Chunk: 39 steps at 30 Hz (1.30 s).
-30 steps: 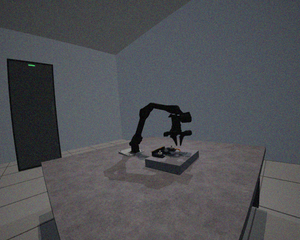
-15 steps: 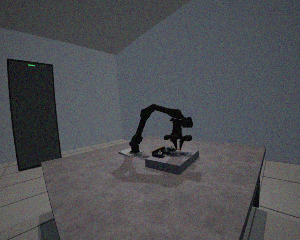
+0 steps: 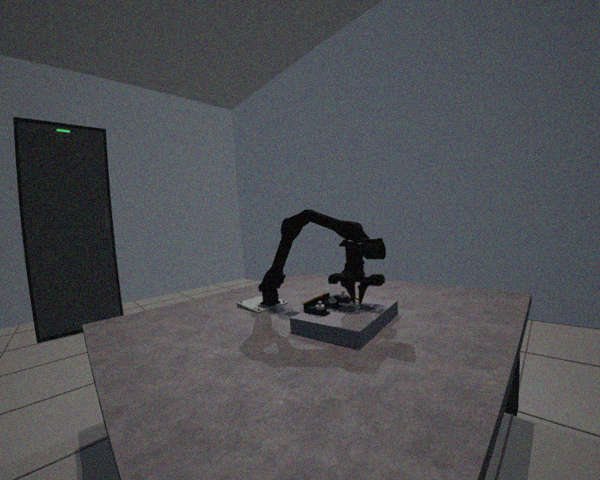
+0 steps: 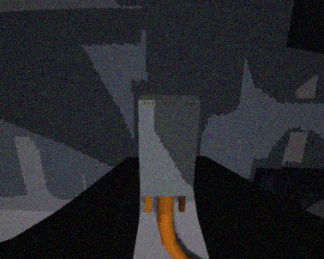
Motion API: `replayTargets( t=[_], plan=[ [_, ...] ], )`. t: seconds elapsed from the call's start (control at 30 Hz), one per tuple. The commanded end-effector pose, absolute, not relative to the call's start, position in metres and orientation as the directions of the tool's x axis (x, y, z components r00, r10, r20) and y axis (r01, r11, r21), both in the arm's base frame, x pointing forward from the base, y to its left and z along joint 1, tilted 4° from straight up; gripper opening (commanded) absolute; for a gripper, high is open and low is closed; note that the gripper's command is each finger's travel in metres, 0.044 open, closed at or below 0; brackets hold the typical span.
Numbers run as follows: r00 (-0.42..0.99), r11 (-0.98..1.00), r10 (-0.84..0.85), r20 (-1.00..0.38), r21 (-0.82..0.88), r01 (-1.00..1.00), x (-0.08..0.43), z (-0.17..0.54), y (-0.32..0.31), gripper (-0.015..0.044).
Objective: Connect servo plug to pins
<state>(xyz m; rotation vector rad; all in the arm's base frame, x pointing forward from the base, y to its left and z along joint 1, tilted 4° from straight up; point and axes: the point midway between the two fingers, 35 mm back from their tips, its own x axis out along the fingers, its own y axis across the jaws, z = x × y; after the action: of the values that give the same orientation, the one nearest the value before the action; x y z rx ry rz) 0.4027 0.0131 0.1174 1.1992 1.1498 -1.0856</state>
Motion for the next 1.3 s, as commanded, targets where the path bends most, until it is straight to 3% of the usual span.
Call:
replayTargets(
  t=[0.0, 0.13, 0.73, 1.27],
  plan=[
    [0.112, 0.063, -0.015, -0.994, 0.111, 0.992, 0.403, 0.117, 0.012, 0.0023],
    [0.112, 0.063, -0.015, -0.994, 0.111, 0.992, 0.403, 0.118, 0.012, 0.0000],
    [0.112, 0.077, -0.015, -0.994, 0.110, 0.991, 0.395, 0.176, 0.013, 0.0000],
    [0.106, 0.479, -0.016, -0.994, 0.086, 0.874, 0.337, 0.186, 0.002, 0.0000]
  ],
)
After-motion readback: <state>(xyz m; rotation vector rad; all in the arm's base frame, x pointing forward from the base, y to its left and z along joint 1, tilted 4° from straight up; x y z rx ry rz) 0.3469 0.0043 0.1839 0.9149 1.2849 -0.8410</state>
